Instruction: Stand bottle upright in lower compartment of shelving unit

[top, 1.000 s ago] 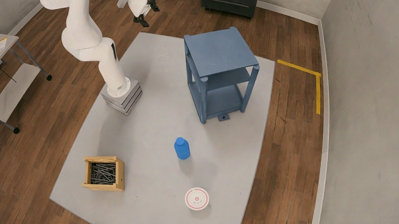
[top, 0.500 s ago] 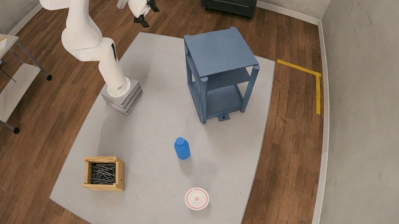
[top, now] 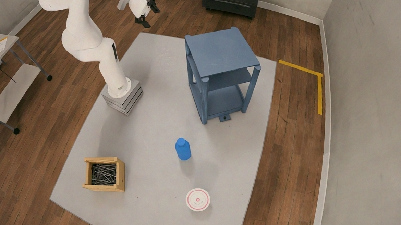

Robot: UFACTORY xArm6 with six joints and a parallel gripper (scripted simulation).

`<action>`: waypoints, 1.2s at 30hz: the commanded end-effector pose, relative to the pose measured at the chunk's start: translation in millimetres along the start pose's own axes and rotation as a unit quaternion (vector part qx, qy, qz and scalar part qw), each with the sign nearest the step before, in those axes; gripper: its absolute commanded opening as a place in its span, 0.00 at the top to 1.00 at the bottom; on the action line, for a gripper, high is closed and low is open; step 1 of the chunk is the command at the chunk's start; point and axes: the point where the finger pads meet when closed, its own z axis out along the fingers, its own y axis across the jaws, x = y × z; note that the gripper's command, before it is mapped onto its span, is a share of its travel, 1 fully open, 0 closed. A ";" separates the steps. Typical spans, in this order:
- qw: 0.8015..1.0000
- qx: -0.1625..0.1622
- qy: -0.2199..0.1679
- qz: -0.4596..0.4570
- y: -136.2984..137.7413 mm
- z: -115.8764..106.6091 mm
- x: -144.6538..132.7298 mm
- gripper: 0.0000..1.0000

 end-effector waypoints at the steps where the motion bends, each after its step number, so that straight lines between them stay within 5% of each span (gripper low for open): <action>1: 1.000 -0.002 -0.004 0.008 0.3 -0.5 -0.7 0.00; 36: 0.994 -0.022 -0.041 0.096 12.6 0.7 -7.3 0.00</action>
